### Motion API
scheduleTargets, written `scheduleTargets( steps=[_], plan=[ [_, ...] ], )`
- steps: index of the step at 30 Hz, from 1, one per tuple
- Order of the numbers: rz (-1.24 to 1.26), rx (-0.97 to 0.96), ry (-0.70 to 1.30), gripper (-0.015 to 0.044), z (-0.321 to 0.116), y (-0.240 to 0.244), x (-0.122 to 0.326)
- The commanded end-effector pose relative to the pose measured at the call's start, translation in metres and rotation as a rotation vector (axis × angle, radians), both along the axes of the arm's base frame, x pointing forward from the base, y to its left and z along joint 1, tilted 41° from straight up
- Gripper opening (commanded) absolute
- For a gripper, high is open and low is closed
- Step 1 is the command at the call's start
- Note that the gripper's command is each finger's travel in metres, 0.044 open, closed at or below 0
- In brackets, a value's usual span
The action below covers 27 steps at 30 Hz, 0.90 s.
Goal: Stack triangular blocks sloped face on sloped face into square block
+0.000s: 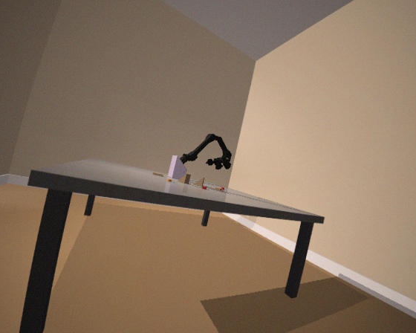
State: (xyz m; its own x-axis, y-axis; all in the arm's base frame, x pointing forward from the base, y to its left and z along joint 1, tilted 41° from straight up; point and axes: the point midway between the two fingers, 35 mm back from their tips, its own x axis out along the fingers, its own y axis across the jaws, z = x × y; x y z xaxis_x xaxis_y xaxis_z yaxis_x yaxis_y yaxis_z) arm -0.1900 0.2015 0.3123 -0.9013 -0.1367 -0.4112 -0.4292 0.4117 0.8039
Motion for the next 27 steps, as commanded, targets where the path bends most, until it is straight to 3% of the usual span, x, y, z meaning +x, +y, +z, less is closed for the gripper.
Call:
scheduleTargets(
  steps=[1, 6, 13, 20, 27],
  plan=[
    [-0.005, 0.004, -0.003, 0.0426, -0.001, 0.002, 0.001],
    [-0.126, 0.090, -0.083, 0.0440, -0.023, 0.055, 0.044],
    [-0.291, 0.165, -0.216, 0.0440, -0.063, 0.113, 0.138],
    [-0.386, 0.193, -0.325, 0.0440, -0.099, 0.133, 0.228],
    [-0.499, 0.172, -0.414, 0.0440, -0.144, 0.121, 0.327]
  ],
)
